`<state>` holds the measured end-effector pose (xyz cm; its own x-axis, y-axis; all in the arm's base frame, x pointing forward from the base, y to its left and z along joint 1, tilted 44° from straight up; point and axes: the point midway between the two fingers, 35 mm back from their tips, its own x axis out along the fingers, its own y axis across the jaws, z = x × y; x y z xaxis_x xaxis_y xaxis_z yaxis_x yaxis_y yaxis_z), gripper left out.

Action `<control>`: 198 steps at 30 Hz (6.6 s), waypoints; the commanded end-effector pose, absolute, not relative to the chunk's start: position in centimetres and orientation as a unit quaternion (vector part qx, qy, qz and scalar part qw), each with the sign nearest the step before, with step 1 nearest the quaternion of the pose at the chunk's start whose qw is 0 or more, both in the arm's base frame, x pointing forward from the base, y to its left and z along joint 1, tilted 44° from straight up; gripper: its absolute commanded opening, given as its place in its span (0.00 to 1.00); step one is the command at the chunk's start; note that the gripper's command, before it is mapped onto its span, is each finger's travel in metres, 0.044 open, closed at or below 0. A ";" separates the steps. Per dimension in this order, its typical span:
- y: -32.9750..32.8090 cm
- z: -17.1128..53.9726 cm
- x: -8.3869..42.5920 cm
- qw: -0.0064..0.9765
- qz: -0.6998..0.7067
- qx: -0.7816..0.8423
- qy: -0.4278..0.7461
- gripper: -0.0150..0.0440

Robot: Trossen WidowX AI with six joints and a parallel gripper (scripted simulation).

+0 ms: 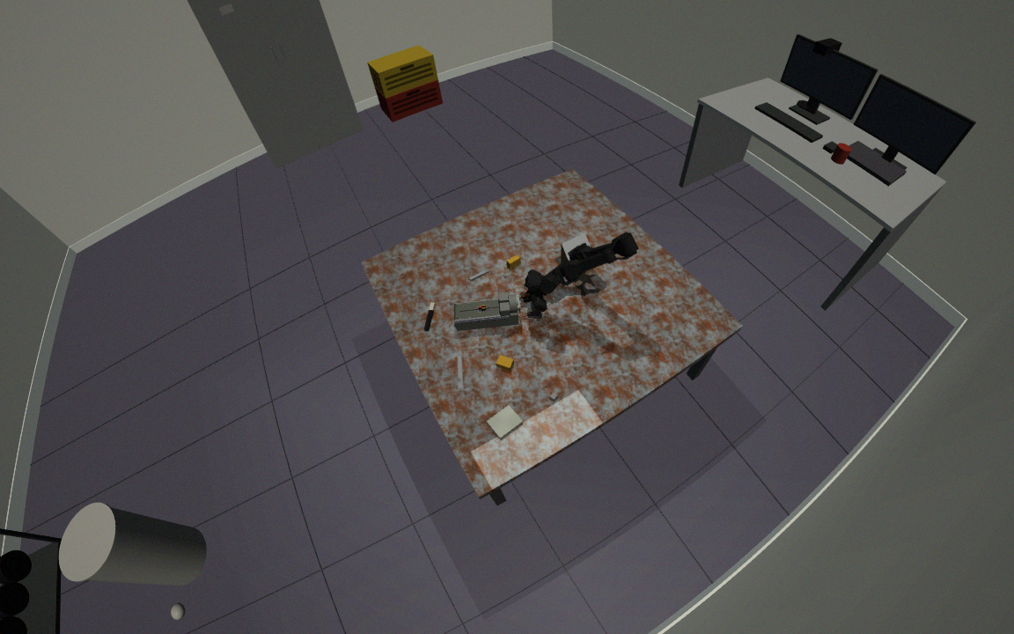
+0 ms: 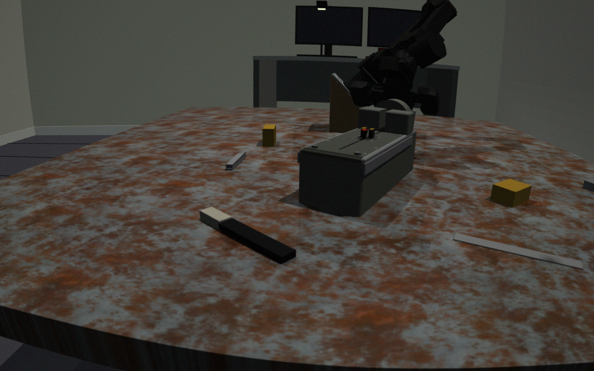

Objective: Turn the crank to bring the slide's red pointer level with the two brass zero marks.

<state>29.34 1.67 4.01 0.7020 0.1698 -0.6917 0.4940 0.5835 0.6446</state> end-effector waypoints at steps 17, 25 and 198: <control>5.1 2.9 30.8 0.805 -0.102 0.447 0.376 0.25; 5.8 3.5 31.3 0.805 -0.101 0.447 0.376 0.25; 6.5 5.0 32.1 0.805 -0.101 0.447 0.376 0.25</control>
<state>31.71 6.15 4.27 0.6822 0.1602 -0.7134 0.5177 0.5833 0.6259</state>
